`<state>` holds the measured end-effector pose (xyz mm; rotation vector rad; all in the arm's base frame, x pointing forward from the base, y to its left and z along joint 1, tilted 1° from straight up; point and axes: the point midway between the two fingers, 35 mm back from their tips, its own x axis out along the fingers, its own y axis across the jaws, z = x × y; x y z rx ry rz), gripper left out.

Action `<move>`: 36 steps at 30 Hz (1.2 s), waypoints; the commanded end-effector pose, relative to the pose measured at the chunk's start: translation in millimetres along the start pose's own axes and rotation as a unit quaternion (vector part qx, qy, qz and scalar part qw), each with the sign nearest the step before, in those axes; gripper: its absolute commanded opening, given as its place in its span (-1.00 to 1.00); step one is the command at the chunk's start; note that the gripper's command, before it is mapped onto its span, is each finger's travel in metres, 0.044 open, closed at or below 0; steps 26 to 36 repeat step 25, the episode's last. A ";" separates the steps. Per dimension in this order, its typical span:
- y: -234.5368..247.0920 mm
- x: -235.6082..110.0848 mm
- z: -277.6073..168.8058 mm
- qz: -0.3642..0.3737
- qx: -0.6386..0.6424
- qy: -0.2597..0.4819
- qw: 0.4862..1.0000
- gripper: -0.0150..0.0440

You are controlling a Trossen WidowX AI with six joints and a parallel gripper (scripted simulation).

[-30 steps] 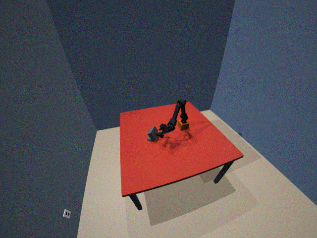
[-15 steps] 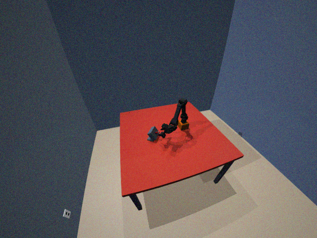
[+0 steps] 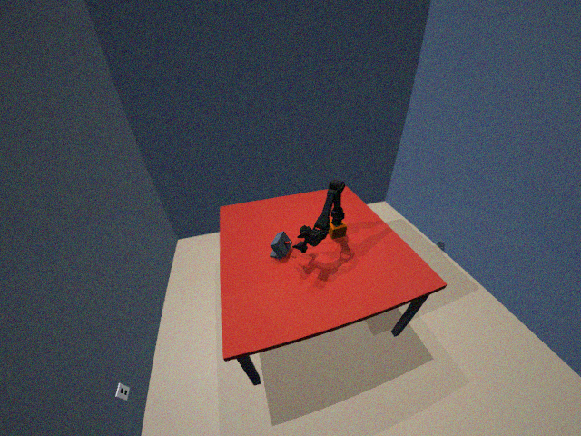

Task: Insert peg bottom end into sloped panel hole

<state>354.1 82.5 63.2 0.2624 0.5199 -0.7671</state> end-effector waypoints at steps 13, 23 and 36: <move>0.2 -26.6 -1.5 0.004 0.004 -0.006 1.000 1.00; -0.9 -38.7 -4.2 0.004 0.004 -0.006 1.000 1.00; -1.2 -41.6 -4.6 0.004 0.003 -0.007 1.000 1.00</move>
